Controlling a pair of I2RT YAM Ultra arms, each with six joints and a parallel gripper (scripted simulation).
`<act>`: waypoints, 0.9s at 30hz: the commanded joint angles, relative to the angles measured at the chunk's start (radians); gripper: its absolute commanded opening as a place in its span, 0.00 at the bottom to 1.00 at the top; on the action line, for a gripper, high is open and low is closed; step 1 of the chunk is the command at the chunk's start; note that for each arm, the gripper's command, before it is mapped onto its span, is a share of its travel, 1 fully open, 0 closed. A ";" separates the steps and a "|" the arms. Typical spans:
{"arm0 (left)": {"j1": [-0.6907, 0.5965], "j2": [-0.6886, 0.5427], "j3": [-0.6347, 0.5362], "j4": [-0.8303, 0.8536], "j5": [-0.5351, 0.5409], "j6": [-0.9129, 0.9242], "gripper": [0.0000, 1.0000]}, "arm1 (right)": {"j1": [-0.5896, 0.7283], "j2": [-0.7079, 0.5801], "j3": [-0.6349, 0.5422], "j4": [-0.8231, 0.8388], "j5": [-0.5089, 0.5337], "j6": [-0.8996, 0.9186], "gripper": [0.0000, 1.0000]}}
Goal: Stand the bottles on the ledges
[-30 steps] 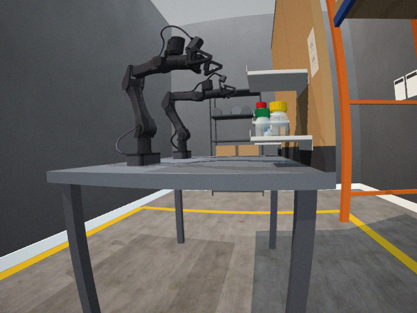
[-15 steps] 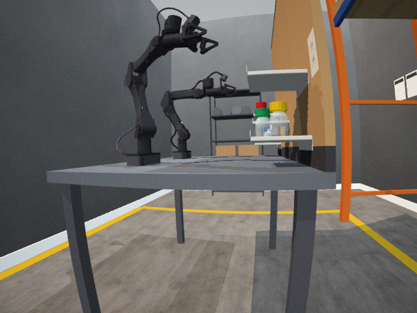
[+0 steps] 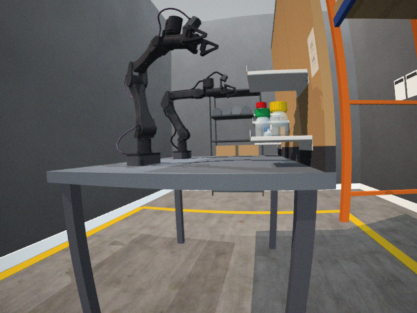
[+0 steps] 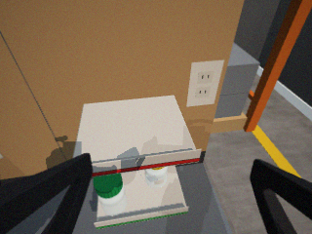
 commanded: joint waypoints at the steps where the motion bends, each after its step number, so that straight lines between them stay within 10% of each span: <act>1: 0.013 -0.020 0.025 -0.048 0.034 0.012 1.00 | -0.002 -0.004 0.025 -0.003 -0.005 -0.002 1.00; 12: 0.139 -0.048 0.038 -0.153 0.153 0.051 1.00 | 0.059 -0.048 -0.025 0.029 0.091 0.033 1.00; 27: 0.174 -0.050 0.046 -0.150 0.156 0.054 1.00 | 0.640 -0.196 -0.264 0.144 0.547 0.165 1.00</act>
